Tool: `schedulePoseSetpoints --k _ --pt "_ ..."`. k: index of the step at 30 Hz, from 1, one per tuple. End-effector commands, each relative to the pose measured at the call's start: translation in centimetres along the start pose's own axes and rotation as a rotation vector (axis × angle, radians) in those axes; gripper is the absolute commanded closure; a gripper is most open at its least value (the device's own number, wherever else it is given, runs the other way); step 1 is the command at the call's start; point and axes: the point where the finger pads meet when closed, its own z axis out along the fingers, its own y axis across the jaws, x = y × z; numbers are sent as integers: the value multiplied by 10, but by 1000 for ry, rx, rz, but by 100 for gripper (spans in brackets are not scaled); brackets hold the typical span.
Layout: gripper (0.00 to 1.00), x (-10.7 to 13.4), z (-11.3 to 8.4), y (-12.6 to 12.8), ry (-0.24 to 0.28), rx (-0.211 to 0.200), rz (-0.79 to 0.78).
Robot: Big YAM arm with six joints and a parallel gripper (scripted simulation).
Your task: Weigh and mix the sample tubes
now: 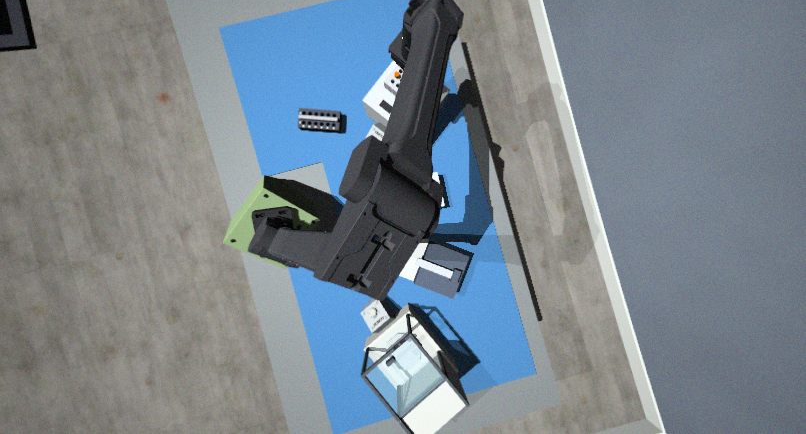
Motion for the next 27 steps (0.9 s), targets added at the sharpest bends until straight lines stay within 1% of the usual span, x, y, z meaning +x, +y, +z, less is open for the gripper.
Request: schedulePoseSetpoints --k 1,8,10,27 --pt "91 -3 -4 13 -24 -2 -18" --pt "91 -3 -4 13 -25 -2 -17" --pt "91 -9 -9 12 -37 -4 -10" --pt "91 -13 -10 12 -42 -4 -8"
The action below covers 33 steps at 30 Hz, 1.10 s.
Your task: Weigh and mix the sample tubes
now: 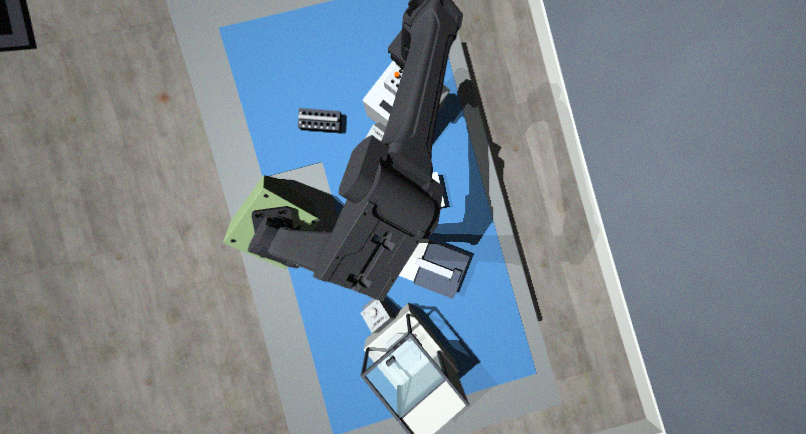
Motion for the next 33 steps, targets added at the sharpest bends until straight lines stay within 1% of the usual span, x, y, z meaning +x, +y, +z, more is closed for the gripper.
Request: schedulePoseSetpoints --k 1,33 --pt "91 -14 -10 11 -43 -4 -7" --pt "91 -22 -12 11 -52 -6 -3"
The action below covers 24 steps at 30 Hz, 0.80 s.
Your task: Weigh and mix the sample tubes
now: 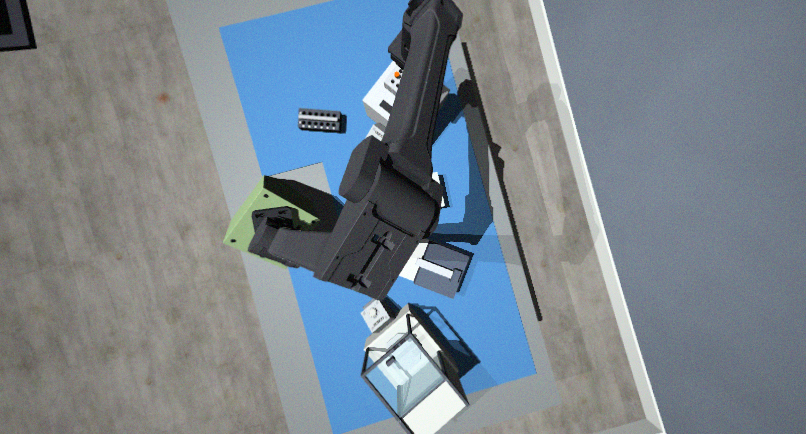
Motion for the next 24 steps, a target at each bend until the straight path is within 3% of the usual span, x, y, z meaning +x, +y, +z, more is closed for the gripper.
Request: schedulePoseSetpoints --k 1,24 --pt "91 -22 -12 11 -52 -6 -3" --pt "91 -25 -12 9 -54 -6 -1"
